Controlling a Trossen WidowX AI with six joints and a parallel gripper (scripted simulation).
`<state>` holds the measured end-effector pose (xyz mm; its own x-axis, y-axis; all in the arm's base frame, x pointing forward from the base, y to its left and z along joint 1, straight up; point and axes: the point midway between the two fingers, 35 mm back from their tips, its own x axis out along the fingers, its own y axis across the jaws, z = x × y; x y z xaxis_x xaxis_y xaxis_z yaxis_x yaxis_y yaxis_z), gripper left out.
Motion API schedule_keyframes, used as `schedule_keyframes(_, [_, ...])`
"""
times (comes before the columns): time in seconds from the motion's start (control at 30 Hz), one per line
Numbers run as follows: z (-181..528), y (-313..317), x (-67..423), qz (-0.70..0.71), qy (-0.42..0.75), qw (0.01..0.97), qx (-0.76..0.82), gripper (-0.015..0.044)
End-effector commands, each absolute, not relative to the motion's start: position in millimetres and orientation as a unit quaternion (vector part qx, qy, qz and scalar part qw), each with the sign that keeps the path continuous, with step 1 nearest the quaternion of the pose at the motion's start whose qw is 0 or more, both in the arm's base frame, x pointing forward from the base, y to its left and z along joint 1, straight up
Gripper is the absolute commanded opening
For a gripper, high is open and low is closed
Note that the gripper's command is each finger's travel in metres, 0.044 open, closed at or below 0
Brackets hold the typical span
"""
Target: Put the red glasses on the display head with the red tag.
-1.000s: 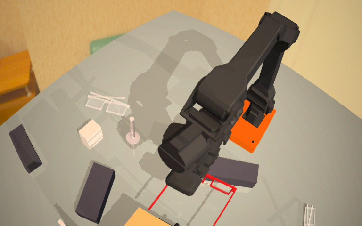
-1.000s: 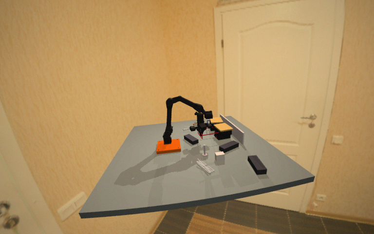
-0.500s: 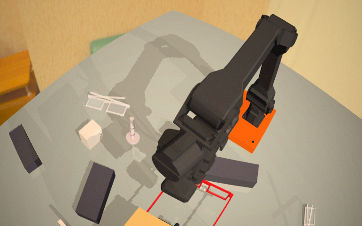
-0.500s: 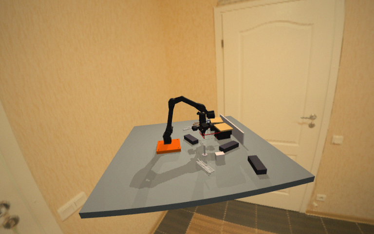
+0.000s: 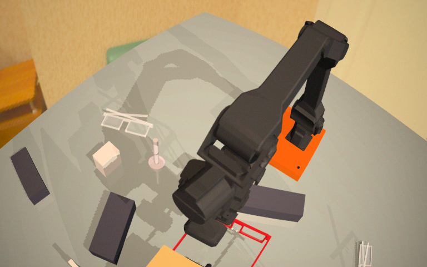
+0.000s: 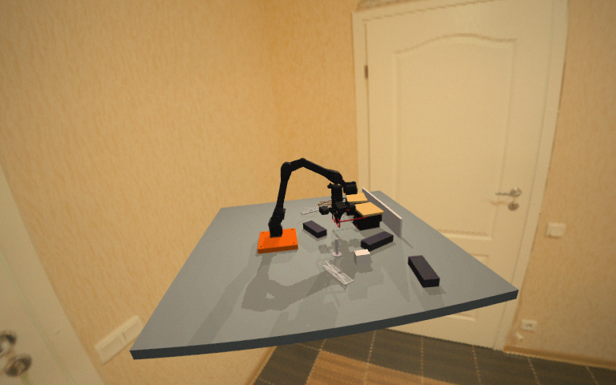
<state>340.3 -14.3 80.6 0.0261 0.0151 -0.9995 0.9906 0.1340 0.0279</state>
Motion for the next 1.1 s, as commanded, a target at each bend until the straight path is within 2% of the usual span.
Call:
schedule_keyframes(0.0, [82, -13, 348, -0.454, 0.527, 0.536, 0.478, 0.0000])
schedule_keyframes(1.07, [84, -8, 387, -0.453, 0.526, 0.537, 0.479, 0.0000])
